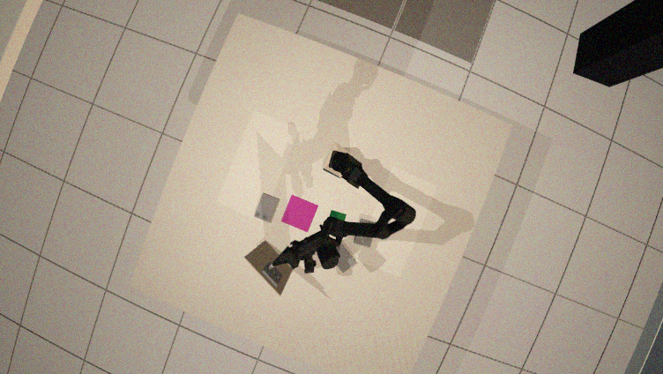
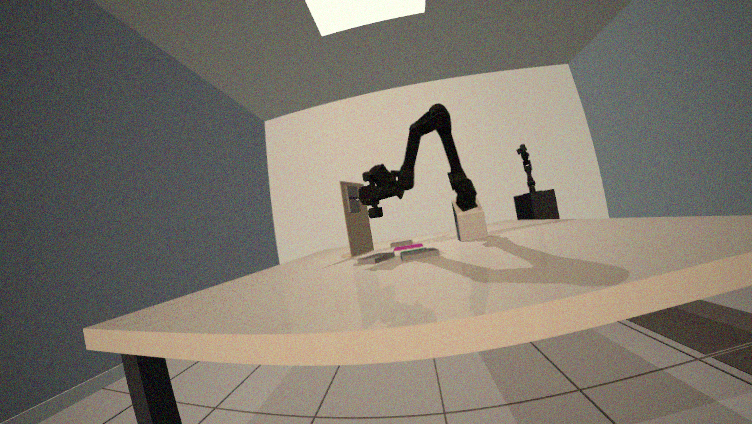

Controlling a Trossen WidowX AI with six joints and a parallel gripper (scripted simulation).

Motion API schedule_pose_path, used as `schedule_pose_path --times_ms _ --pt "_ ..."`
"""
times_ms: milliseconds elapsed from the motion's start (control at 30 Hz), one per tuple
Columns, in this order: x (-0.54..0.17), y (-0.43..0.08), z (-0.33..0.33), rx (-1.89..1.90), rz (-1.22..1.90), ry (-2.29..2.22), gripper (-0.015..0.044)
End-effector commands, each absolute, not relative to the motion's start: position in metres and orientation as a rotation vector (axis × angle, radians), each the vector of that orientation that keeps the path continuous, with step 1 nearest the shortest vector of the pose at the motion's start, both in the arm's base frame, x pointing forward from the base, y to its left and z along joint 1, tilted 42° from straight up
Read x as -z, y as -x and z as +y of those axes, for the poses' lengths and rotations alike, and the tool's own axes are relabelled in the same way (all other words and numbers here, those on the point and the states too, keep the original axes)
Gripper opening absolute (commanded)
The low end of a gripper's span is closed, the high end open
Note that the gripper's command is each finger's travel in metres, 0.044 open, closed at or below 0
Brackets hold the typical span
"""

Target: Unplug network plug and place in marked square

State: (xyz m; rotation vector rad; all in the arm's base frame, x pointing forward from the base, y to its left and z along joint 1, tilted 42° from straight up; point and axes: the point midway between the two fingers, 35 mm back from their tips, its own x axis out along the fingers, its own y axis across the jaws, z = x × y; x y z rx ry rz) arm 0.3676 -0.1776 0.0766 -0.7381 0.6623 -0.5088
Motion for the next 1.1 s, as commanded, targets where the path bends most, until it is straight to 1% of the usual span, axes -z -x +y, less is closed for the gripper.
schedule_pose_path --times_ms 0,1067 --pt "-0.076 -0.364 -0.175 0.507 0.664 0.739 0.0" --pt "-0.083 -0.353 -0.164 0.506 0.665 0.739 0.0"
